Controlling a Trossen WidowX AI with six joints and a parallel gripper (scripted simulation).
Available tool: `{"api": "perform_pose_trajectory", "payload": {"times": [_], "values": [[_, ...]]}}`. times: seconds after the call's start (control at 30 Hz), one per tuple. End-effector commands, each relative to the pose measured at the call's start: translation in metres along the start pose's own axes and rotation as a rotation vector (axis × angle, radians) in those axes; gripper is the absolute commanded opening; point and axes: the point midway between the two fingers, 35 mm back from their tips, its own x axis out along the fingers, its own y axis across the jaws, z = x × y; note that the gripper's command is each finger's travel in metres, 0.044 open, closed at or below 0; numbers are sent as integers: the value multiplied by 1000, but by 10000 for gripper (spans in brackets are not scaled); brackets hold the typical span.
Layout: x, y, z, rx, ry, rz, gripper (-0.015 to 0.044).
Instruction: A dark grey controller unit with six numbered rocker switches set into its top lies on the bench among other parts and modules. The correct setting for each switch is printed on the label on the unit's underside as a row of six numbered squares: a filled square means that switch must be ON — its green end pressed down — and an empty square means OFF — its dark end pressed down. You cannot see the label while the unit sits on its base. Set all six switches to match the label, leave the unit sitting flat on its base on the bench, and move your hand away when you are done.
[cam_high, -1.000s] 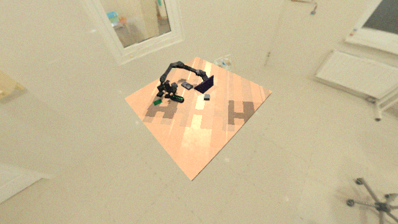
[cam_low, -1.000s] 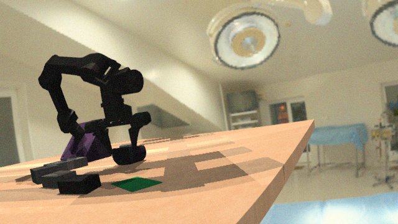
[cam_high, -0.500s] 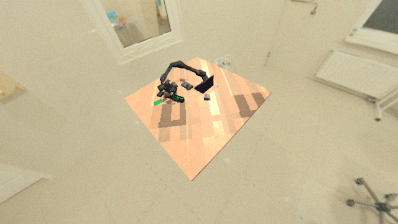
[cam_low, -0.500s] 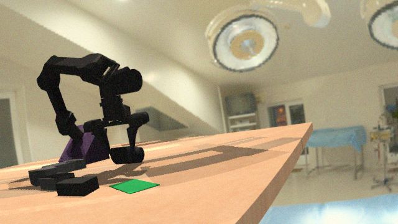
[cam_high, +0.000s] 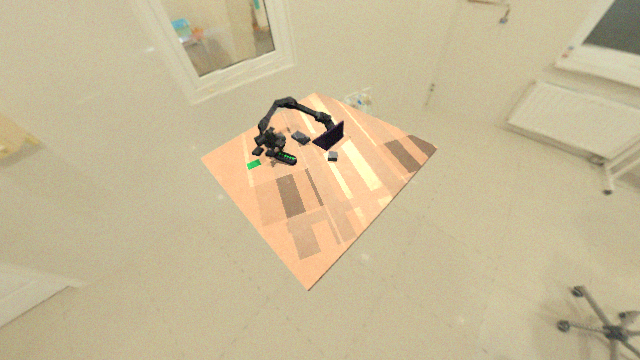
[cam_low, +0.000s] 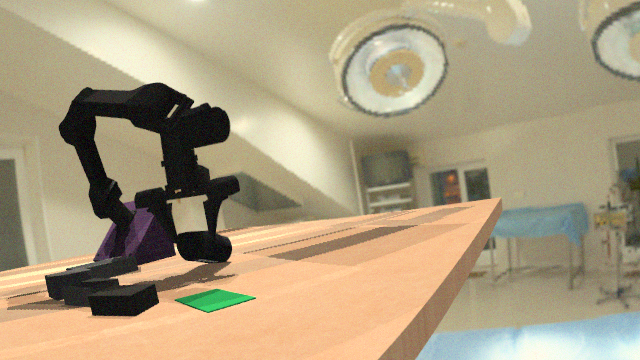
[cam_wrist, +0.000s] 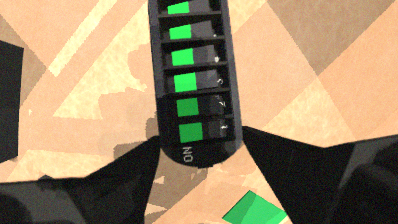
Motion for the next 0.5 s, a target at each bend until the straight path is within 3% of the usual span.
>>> {"api": "perform_pose_trajectory", "payload": {"times": [0.0, 0.47], "values": [[-8, 0, 4, -3, 9, -11, 336], [-13, 0, 10, -3, 31, -11, 336]]}}
